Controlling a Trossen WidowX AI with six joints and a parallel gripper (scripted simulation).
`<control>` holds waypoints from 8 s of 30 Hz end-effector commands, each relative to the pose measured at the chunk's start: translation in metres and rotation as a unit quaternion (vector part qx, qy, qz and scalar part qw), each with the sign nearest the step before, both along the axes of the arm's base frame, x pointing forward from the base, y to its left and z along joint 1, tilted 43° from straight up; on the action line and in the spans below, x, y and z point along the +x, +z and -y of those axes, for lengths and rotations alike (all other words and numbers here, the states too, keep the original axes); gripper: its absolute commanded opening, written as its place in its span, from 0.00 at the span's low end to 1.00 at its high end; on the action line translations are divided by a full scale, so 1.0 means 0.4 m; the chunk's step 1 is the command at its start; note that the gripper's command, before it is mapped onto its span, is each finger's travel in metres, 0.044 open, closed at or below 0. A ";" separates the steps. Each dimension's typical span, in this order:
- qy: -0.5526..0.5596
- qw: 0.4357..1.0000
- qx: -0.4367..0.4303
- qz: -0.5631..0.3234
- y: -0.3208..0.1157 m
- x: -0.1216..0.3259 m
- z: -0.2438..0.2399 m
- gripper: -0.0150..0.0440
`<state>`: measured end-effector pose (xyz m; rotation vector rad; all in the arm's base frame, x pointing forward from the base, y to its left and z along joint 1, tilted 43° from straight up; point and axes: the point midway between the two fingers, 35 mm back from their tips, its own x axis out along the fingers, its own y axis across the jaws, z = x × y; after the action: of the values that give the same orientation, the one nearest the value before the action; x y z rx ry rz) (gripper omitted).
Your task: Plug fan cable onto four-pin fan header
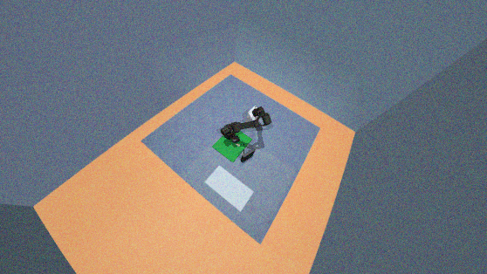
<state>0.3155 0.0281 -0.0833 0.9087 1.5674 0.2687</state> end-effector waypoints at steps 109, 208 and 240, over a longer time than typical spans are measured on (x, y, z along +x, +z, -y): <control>-0.352 0.876 0.027 -0.328 0.193 0.033 -0.106 0.25; -0.353 0.875 0.028 -0.330 0.179 0.033 -0.120 0.25; -0.353 0.875 0.028 -0.330 0.150 0.035 -0.147 0.25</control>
<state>0.3295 0.0840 -0.0205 1.6614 1.6948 -0.5819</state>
